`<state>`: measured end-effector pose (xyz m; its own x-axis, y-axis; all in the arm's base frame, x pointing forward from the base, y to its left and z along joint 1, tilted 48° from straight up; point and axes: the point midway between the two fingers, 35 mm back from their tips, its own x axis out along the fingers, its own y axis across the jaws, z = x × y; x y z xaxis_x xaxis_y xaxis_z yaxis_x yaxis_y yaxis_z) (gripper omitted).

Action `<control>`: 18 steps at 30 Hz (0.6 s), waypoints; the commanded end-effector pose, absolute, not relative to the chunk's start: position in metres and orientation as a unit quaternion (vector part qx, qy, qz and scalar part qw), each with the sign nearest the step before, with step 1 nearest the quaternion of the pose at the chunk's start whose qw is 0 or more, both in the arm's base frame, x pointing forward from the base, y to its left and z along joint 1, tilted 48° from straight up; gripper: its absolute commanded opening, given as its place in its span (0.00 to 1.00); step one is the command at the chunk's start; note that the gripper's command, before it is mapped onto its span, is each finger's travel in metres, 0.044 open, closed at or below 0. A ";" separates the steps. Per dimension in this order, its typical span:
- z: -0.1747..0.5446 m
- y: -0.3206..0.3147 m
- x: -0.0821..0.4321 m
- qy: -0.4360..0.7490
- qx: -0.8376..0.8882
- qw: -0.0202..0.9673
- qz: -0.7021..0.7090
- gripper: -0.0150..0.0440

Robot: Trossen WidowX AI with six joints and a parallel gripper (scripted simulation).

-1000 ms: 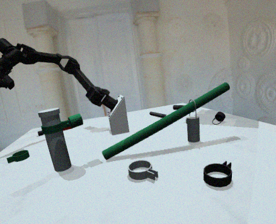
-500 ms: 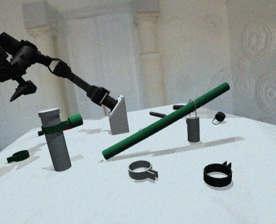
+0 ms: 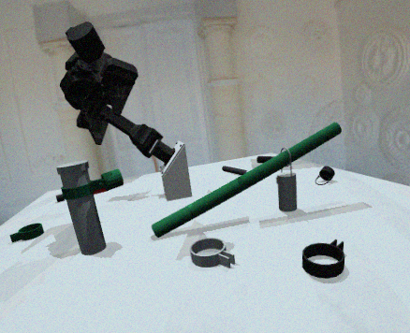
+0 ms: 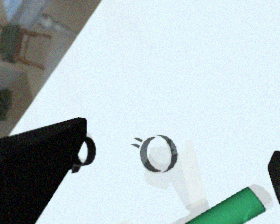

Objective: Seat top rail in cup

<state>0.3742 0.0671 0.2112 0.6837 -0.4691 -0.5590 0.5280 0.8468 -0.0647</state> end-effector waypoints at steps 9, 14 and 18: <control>0.085 0.147 0.304 0.436 -0.382 0.804 -0.137 1.00; 0.085 0.147 0.304 0.436 -0.382 0.804 -0.137 1.00; 0.085 0.147 0.304 0.436 -0.382 0.804 -0.137 1.00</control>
<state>0.3066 0.1474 0.0899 0.5877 -0.5426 -0.6002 -0.0854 0.6961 -0.7129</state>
